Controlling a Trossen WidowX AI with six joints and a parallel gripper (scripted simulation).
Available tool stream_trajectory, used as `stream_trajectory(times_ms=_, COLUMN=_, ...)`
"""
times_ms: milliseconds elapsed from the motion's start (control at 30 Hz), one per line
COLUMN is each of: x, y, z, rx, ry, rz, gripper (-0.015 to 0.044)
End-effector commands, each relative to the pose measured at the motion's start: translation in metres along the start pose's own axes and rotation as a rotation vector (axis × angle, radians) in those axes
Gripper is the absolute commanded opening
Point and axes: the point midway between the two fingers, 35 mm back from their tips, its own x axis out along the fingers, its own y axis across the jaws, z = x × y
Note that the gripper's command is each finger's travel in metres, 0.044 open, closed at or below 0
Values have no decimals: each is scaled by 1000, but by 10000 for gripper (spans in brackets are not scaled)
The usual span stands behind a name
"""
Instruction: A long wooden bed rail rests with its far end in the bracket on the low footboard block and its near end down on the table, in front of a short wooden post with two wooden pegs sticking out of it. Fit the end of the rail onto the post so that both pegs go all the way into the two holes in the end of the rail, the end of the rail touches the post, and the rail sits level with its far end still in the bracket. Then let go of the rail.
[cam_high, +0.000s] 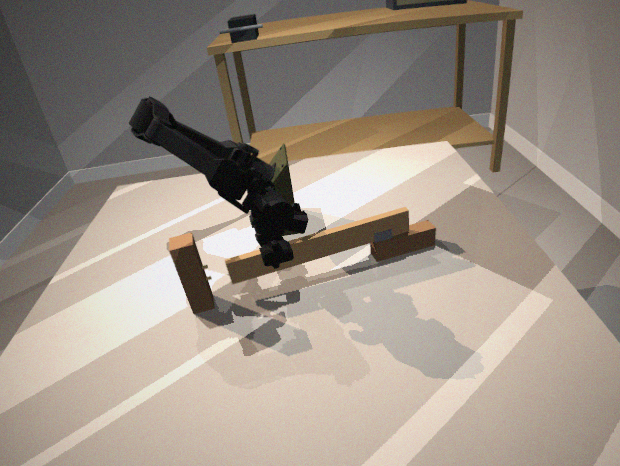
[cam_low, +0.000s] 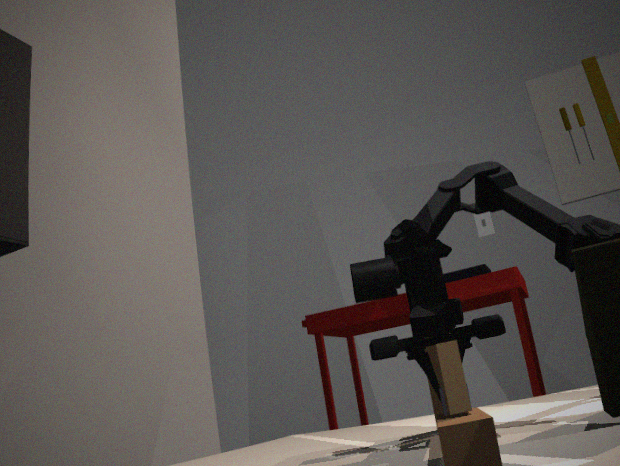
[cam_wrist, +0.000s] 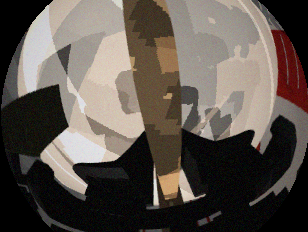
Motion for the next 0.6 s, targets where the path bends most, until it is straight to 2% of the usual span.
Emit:
stream_trajectory(times_ms=0, x=-5, y=-3, z=2, rx=1, ry=-12, rz=-11, gripper=0)
stream_trajectory(times_ms=567, x=-14, y=-3, z=2, rx=1, ry=-12, rz=-11, gripper=0)
